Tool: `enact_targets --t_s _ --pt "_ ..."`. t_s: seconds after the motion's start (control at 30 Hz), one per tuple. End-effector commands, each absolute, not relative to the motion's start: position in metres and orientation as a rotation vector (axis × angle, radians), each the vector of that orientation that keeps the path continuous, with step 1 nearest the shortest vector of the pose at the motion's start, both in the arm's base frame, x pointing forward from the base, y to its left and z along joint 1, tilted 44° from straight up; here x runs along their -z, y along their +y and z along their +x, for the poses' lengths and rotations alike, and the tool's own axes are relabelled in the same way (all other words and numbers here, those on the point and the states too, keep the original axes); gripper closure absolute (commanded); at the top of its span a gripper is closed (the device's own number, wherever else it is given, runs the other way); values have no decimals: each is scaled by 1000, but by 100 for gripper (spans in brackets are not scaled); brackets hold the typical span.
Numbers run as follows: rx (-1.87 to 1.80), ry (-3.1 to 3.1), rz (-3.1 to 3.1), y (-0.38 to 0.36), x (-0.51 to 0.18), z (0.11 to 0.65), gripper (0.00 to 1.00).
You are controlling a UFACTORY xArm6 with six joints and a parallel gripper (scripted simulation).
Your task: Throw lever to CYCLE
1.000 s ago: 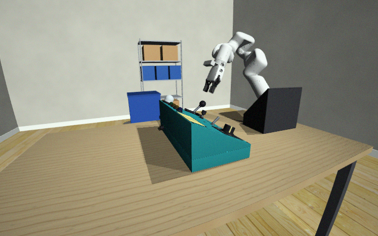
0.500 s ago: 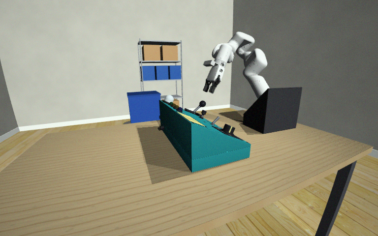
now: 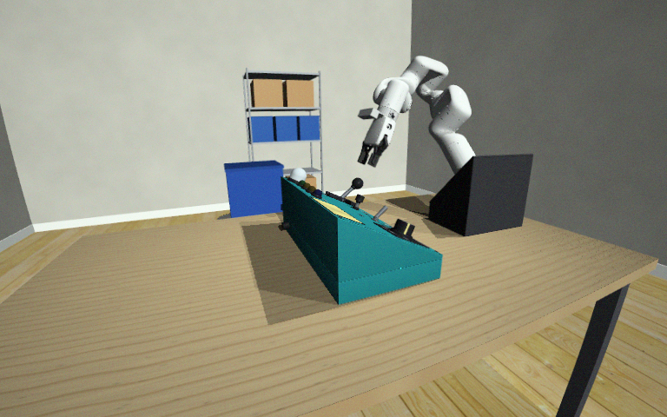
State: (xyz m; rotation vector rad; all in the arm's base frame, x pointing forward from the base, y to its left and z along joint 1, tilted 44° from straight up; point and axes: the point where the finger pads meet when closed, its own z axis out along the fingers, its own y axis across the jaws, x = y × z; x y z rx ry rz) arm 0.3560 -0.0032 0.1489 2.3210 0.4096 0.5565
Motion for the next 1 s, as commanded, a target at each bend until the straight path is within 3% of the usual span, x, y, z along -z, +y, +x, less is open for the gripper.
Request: enact_targets --t_s 0.0,0.97 --pt "-560 409 2321 -7 -145 361 24" --pt "-560 409 2321 -44 -104 391 24"
